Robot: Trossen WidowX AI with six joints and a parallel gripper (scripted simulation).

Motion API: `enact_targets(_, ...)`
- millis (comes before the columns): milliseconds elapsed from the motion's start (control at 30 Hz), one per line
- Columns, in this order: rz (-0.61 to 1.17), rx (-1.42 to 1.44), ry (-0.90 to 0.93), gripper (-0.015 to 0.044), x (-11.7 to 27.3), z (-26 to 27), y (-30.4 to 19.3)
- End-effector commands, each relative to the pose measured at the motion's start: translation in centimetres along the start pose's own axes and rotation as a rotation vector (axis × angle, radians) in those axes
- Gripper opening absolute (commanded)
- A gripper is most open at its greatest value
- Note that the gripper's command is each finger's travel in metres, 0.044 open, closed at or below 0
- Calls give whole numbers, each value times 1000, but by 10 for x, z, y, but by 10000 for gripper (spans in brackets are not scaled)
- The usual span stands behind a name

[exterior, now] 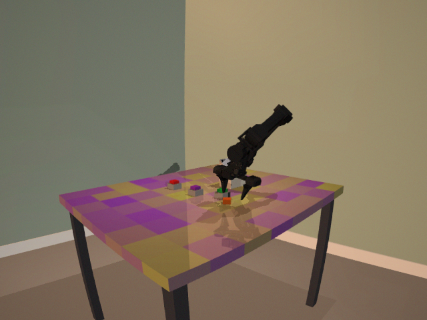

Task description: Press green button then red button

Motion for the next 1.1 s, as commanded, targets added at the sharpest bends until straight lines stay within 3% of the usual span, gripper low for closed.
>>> enact_targets(0, 48, -28, -23, 400, 7, -30, -2)
enact_targets(367, 129, -125, 37, 400, 46, -97, -22)
enact_targets(700, 113, -184, 155, 400, 75, -120, -39)
enact_targets(933, 111, -183, 156, 216, 16, -110, -45)
enact_targets(1067, 112, -183, 157, 111, 15, -109, -45)
Point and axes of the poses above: the point midway between the two fingers, 35 mm back from their tips, its own x axis back along the fingers, its own z axis across the jaws, y = z × x, the point moved 2 cm from there along x, back along the fingers, and after that the axes turned 7 degrees about -x, right-handed, at the moved point
